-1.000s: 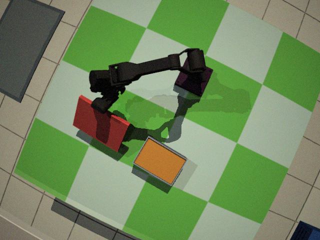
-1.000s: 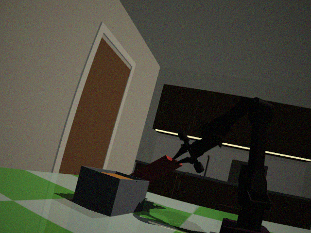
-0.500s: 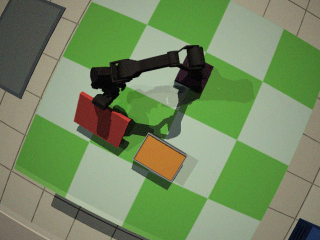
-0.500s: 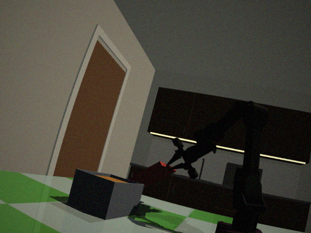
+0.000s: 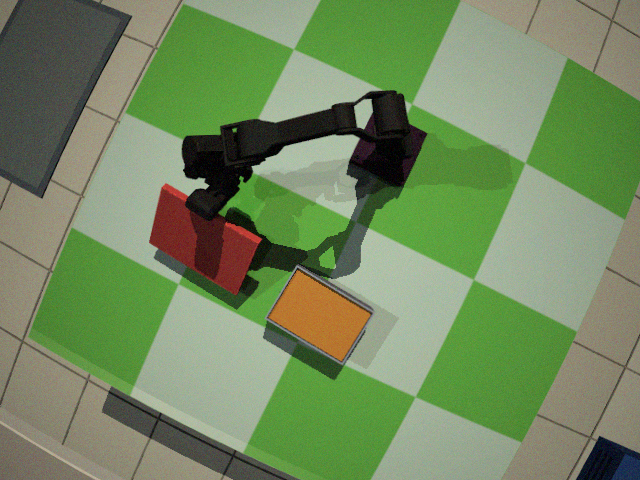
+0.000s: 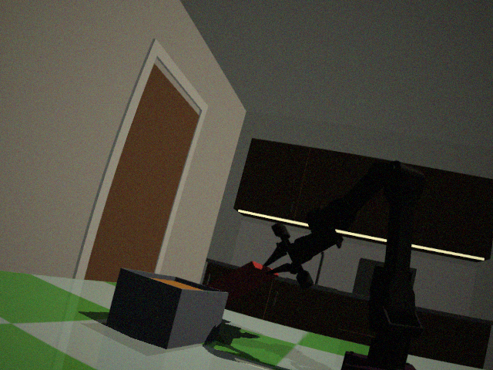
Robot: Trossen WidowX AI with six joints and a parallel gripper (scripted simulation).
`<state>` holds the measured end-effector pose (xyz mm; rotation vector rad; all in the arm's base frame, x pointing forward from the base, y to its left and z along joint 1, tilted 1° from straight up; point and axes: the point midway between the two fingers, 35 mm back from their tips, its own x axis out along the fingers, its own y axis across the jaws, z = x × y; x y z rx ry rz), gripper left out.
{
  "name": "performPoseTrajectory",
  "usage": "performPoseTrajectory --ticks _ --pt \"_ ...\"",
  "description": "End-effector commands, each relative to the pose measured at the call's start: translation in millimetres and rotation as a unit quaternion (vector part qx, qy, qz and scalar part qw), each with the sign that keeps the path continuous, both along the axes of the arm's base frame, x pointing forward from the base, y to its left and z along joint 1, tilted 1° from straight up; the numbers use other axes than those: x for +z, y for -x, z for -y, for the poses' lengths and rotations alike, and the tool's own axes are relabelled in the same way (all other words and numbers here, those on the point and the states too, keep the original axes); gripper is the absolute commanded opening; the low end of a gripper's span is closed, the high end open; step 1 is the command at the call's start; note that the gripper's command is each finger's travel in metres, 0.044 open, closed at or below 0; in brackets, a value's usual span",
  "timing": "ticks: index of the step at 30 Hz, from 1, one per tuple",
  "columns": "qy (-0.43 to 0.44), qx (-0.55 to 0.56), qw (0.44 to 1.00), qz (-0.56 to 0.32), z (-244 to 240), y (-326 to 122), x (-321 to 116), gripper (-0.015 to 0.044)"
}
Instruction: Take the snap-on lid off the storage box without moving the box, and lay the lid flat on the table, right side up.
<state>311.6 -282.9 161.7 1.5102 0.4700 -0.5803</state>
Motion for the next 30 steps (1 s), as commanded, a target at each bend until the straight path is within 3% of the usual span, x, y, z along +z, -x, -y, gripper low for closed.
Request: performPoseTrajectory --ticks 1,30 --pt "0.0 0.001 1.0 0.003 -0.1 -0.7 -2.5 0.0" --pt "0.0 0.001 1.0 0.003 0.3 -1.3 -25.8 0.0"
